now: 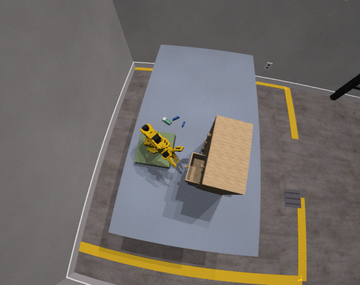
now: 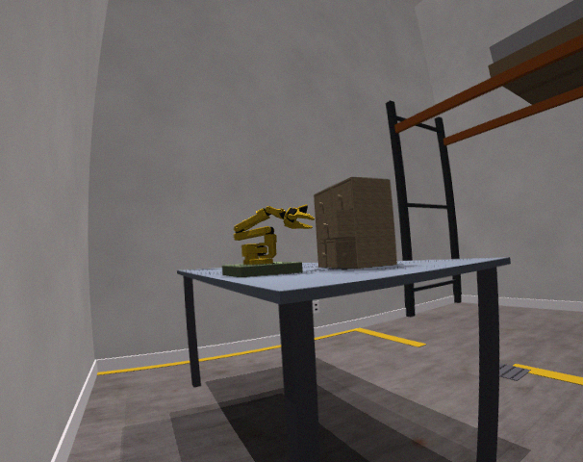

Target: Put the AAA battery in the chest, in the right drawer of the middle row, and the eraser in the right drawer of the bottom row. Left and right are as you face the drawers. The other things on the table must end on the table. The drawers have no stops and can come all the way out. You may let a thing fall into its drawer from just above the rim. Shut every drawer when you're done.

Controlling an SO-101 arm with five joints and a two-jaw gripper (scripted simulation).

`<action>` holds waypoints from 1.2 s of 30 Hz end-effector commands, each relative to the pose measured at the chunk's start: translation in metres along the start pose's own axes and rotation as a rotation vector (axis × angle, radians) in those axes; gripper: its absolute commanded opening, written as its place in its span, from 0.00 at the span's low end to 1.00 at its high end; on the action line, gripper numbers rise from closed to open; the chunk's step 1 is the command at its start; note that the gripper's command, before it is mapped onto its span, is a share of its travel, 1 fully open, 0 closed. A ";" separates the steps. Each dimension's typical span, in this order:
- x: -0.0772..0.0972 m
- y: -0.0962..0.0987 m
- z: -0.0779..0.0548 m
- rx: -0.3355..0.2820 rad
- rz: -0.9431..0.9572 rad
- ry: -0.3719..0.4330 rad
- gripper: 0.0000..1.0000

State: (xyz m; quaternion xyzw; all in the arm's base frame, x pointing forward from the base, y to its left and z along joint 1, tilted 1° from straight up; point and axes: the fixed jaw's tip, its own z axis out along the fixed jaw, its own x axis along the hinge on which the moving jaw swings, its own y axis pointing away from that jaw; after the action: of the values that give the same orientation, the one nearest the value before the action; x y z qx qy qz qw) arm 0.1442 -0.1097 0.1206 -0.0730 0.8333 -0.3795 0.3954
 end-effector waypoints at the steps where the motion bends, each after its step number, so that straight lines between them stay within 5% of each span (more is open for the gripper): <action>1: 0.007 0.005 0.000 -0.044 0.068 0.057 0.21; 13: 0.016 0.015 -0.006 -0.169 0.365 0.241 0.21; 36: 0.026 0.026 -0.019 -0.257 0.804 0.599 0.21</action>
State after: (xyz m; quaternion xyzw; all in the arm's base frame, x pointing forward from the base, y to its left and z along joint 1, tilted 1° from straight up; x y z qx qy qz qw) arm 0.1208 -0.0920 0.0940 0.2834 0.9163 -0.1108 0.2604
